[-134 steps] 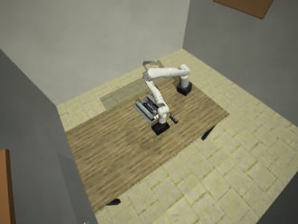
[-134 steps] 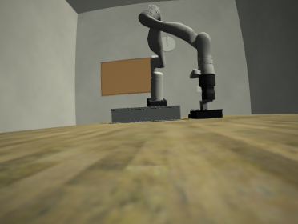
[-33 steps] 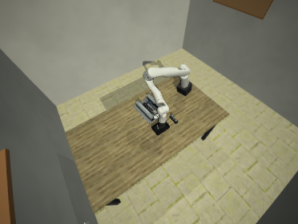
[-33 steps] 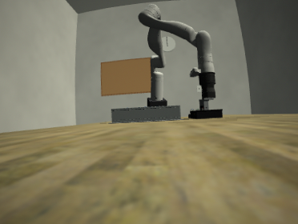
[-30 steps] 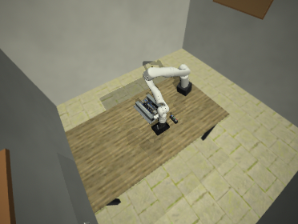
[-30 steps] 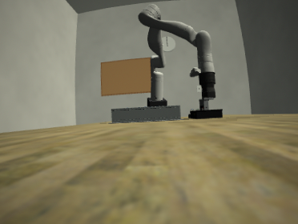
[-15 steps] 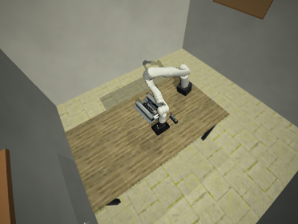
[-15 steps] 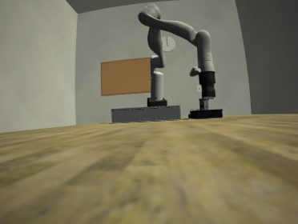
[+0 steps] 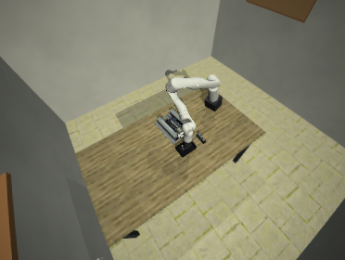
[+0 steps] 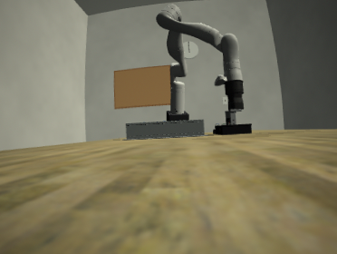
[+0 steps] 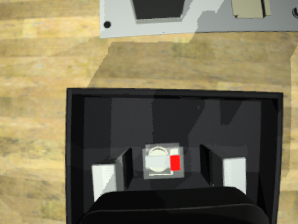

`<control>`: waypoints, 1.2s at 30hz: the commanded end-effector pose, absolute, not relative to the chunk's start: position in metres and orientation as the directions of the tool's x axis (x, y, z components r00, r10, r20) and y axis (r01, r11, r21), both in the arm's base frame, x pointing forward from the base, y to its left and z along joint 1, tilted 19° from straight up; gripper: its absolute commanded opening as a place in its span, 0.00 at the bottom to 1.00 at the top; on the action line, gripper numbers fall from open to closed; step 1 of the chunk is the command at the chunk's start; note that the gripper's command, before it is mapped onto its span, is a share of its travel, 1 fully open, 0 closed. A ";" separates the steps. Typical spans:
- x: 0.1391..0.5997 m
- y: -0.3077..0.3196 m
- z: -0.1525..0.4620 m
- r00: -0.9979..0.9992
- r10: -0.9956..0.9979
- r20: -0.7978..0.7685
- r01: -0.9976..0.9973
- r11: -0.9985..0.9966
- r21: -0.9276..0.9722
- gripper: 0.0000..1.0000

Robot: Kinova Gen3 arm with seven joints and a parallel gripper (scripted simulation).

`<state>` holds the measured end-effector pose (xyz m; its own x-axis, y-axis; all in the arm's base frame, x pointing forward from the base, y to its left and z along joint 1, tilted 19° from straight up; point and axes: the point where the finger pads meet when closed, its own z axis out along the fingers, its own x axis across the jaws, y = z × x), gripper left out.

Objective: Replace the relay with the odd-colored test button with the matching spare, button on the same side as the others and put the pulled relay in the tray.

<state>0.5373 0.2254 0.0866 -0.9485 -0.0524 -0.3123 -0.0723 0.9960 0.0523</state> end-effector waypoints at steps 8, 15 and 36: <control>0.537 0.225 0.090 -0.948 -0.052 -0.315 -0.073 0.996 0.053 1.00; 0.537 0.225 0.091 -0.948 -0.052 -0.315 -0.072 0.996 0.052 1.00; 0.535 0.225 0.096 -0.948 -0.052 -0.315 -0.072 0.996 0.052 1.00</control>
